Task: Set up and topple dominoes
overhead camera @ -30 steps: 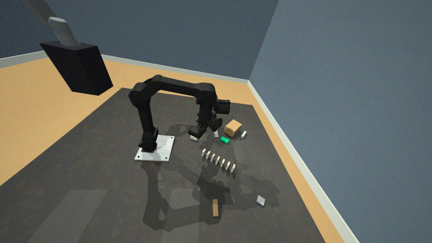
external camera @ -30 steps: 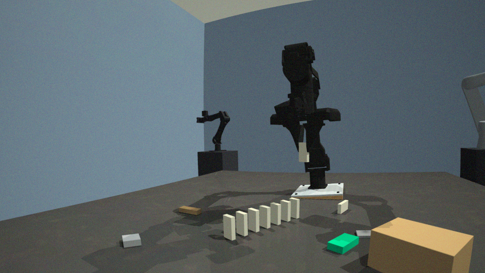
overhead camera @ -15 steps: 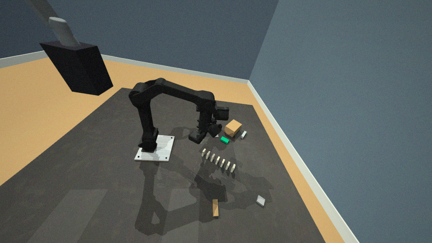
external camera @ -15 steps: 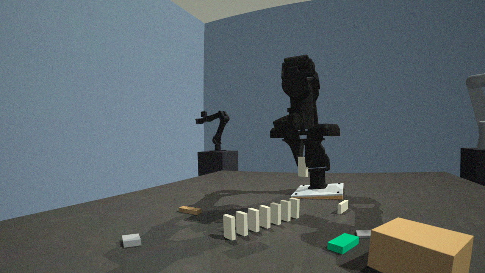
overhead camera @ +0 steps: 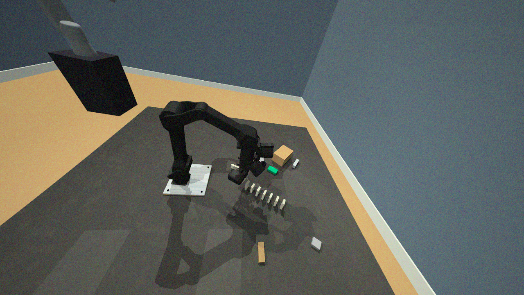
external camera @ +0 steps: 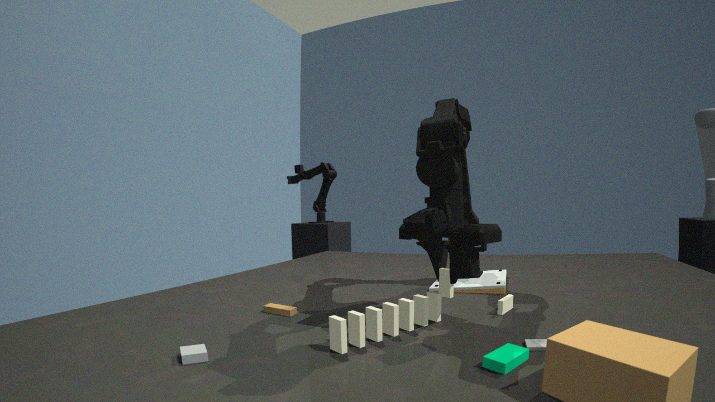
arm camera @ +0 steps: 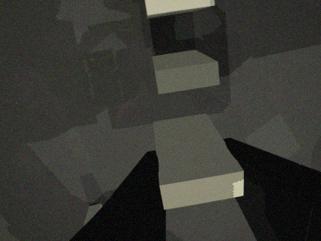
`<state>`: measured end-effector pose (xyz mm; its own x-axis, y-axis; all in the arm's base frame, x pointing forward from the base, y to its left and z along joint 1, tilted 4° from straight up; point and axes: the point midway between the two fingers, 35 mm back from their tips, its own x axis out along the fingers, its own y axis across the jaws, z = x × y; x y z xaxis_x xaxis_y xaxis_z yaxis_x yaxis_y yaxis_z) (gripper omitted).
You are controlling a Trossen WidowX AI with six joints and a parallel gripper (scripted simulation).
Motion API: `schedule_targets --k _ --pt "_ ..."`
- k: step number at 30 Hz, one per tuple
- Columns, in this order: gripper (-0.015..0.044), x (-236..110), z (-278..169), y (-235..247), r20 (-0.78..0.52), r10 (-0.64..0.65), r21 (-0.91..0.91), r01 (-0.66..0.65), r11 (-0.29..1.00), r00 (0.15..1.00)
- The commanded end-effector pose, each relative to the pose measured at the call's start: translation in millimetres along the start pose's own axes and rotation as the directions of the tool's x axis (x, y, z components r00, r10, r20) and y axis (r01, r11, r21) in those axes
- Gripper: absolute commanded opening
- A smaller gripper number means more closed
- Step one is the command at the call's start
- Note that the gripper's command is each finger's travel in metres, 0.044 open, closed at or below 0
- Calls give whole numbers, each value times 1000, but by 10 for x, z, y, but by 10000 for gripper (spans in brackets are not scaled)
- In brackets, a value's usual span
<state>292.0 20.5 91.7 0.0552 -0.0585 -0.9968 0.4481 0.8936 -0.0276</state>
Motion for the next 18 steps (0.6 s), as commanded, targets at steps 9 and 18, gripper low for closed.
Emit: schedule_targets --k 9,18 --pt "107 337 -65 -52 -10 -11 -4 11 1000 1000" --pt "133 337 -65 -52 -10 -11 -4 11 1000 1000"
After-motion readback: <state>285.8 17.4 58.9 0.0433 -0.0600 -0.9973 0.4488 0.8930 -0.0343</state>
